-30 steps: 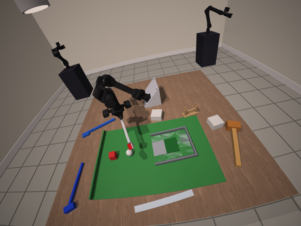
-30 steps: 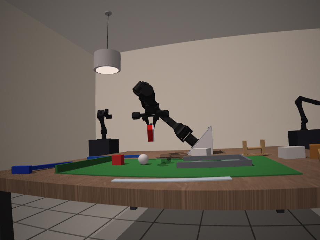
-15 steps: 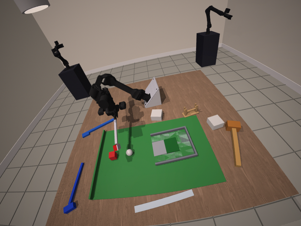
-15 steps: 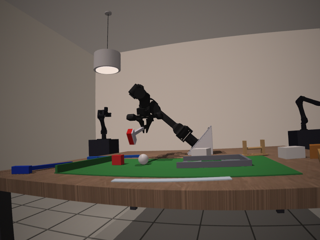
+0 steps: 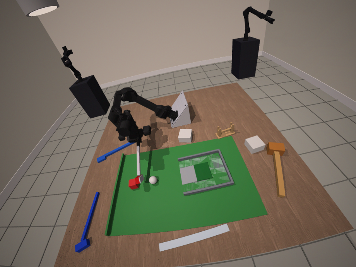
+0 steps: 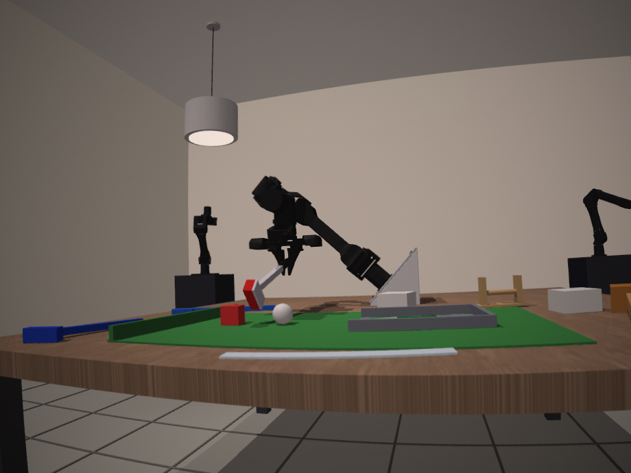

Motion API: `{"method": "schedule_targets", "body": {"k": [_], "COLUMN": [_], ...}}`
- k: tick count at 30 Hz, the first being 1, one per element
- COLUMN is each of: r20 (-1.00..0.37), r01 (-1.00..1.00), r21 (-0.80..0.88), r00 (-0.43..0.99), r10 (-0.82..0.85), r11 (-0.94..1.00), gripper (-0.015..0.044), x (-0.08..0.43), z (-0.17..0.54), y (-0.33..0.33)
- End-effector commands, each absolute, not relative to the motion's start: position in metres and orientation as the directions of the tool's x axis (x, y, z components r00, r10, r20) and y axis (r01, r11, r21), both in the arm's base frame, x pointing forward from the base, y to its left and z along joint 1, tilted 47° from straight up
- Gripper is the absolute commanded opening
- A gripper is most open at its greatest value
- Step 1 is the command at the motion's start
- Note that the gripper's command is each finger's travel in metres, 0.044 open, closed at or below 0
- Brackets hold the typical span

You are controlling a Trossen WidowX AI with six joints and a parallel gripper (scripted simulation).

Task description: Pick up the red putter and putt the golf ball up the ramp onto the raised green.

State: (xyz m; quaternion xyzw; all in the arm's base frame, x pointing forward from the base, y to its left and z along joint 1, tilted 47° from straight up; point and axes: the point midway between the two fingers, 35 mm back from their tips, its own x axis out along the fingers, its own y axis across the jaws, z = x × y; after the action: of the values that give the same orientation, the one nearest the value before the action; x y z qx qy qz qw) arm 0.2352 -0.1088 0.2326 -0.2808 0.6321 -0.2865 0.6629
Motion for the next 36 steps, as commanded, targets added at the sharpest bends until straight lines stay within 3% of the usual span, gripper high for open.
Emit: {"method": "schedule_targets", "body": {"k": [1,36], "r20": [-0.677,-0.677], "r01": [0.016,0.014], "r21": [-0.735,-0.735], "r00": [0.035,0.028], "r10": [-0.735,-0.735], "r11": [0.678,0.678], "gripper": [0.0,0.0], "x": [0.235,0.235], "z": [0.228,0.219], "y": [-0.112,-0.134]}}
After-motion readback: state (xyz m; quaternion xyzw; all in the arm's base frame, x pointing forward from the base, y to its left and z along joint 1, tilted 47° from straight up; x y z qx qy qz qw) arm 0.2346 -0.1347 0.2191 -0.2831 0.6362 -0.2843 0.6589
